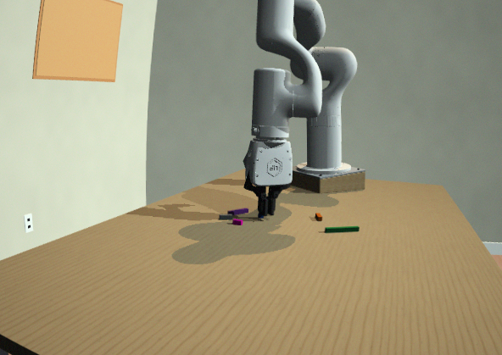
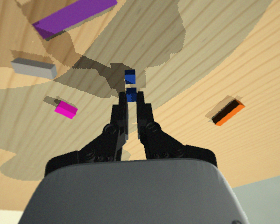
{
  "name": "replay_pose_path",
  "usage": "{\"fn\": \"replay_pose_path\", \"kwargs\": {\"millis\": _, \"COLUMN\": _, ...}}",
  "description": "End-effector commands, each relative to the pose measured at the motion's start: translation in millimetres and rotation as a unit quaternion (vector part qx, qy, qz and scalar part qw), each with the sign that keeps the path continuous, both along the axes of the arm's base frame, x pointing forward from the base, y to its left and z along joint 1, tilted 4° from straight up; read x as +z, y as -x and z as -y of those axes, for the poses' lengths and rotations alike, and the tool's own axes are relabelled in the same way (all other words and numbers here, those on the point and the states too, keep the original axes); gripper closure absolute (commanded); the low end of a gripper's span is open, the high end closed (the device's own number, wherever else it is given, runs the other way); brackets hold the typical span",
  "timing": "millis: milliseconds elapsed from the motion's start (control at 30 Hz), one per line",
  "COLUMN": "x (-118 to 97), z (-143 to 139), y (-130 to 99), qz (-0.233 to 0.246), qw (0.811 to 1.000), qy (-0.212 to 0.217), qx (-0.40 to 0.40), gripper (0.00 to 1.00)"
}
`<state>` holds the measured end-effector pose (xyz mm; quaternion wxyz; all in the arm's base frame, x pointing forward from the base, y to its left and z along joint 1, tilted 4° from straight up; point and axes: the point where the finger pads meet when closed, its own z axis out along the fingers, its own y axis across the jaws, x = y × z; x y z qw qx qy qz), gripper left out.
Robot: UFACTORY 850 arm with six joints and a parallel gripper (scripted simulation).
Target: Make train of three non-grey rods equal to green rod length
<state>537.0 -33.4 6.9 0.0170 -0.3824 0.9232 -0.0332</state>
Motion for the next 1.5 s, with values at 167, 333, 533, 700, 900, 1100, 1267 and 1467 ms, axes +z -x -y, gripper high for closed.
{"fn": "replay_pose_path", "kwargs": {"millis": 167, "x": 1, "z": 0, "y": -1, "qz": 0.001, "qw": 1.000, "qy": 0.000, "qx": 0.000, "gripper": 0.96}}
{"fn": "replay_pose_path", "kwargs": {"millis": 333, "x": 1, "z": 0, "y": -1, "qz": 0.001, "qw": 1.000, "qy": 0.000, "qx": 0.000, "gripper": 0.96}}
{"fn": "replay_pose_path", "kwargs": {"millis": 533, "x": 1, "z": 0, "y": -1, "qz": 0.001, "qw": 1.000, "qy": 0.000, "qx": 0.000, "gripper": 0.96}}
{"fn": "replay_pose_path", "kwargs": {"millis": 700, "x": 1, "z": 0, "y": -1, "qz": 0.001, "qw": 1.000, "qy": 0.000, "qx": 0.000, "gripper": 0.96}}
{"fn": "replay_pose_path", "kwargs": {"millis": 900, "x": 0, "z": 1, "y": -1, "qz": 0.001, "qw": 1.000, "qy": 0.000, "qx": 0.000, "gripper": 0.96}}
{"fn": "replay_pose_path", "kwargs": {"millis": 1100, "x": -4, "z": 1, "y": -1, "qz": 0.001, "qw": 1.000, "qy": 0.000, "qx": 0.000, "gripper": 0.96}}
{"fn": "replay_pose_path", "kwargs": {"millis": 1267, "x": -8, "z": 1, "y": -2, "qz": 0.001, "qw": 1.000, "qy": 0.000, "qx": 0.000, "gripper": 0.96}}
{"fn": "replay_pose_path", "kwargs": {"millis": 1467, "x": -11, "z": 1, "y": -2, "qz": 0.001, "qw": 1.000, "qy": 0.000, "qx": 0.000, "gripper": 0.96}}
